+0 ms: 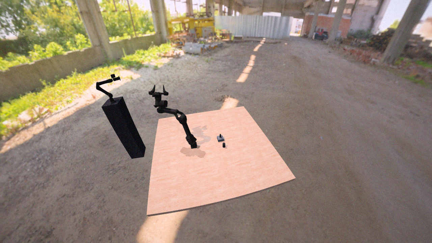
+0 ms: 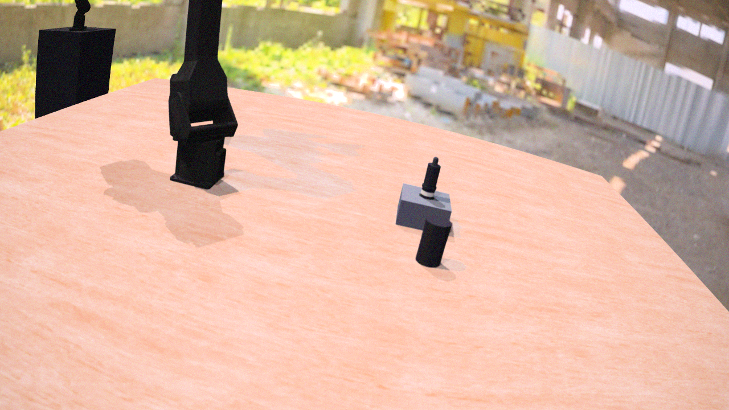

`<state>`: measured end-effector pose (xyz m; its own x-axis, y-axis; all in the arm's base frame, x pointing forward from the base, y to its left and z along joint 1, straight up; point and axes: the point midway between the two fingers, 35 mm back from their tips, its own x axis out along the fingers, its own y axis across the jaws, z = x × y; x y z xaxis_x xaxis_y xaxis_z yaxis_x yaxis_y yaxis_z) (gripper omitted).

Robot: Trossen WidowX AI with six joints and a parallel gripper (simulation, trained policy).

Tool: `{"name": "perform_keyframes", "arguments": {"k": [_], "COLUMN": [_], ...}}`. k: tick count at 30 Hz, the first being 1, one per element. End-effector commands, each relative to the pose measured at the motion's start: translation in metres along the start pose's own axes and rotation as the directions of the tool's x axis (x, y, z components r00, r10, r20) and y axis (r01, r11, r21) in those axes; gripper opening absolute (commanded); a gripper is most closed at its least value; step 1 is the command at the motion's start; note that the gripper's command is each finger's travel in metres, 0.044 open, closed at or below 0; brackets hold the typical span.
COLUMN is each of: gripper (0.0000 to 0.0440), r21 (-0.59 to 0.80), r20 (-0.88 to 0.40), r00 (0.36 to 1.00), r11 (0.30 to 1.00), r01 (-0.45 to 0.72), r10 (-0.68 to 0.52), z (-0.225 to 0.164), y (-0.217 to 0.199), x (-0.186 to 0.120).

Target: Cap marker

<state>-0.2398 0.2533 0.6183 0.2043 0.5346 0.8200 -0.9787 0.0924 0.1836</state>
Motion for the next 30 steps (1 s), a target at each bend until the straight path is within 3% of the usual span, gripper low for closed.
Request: {"name": "perform_keyframes", "arguments": {"k": [1,8,30], "gripper": [0.0374,0.021,0.0271], "r21": [0.0,-0.016,0.029], "r20": [-0.004,-0.022,-0.109], "r00": [1.0,0.999,0.987], "r11": [1.0,1.0,0.993], "r01": [-0.002,-0.024,-0.112], "r10": [0.002,0.023,0.115], "z": [0.0,0.003,0.017], "y": [-0.001,-0.009,-0.025], "x": [0.002,0.016,0.045]}}
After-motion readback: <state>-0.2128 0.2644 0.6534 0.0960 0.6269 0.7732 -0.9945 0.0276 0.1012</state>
